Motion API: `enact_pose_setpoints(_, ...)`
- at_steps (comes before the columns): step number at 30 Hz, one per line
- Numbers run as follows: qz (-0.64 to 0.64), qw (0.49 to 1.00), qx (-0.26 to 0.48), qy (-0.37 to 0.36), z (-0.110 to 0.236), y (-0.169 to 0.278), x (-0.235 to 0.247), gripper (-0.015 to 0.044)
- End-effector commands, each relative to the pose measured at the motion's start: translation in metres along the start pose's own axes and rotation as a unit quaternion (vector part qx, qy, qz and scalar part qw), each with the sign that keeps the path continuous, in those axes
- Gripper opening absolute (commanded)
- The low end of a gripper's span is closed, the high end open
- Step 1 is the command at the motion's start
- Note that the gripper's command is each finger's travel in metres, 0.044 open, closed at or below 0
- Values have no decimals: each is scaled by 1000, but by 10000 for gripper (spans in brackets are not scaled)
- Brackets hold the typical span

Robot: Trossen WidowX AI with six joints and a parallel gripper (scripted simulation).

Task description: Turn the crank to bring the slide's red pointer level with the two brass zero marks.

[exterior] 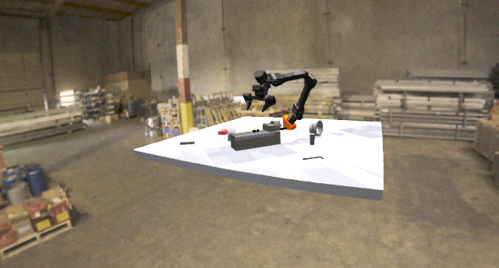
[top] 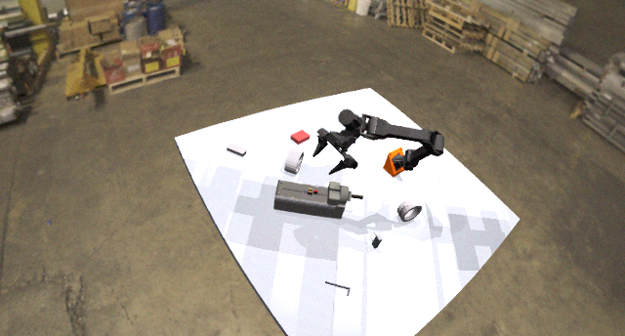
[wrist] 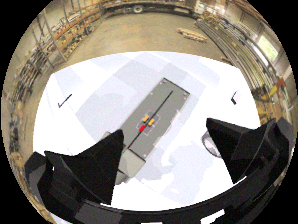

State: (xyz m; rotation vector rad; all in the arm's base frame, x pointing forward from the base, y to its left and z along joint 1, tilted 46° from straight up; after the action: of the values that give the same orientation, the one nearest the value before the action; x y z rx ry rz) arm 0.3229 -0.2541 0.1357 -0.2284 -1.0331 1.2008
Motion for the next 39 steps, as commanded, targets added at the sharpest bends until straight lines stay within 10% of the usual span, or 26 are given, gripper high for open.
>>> enact_pose_setpoints(1, -5, 1000, 6, -6, -19, 16, 5, 440)
enact_pose_setpoints(39, -55, 998, 25, 24, 15, -10, 27, 440)
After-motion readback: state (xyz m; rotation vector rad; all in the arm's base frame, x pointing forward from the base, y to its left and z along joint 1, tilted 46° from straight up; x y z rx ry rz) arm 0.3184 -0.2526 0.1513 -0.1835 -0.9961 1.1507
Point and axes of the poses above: the point midway between the two fingers, 35 mm back from their tips, its own z axis back along the fingers, its own x axis across the jaws, y = z × x, the point moved 10 cm from there along z, back along the fingers, and after that the axes turned 9 degrees about z, right-handed, at the moved point
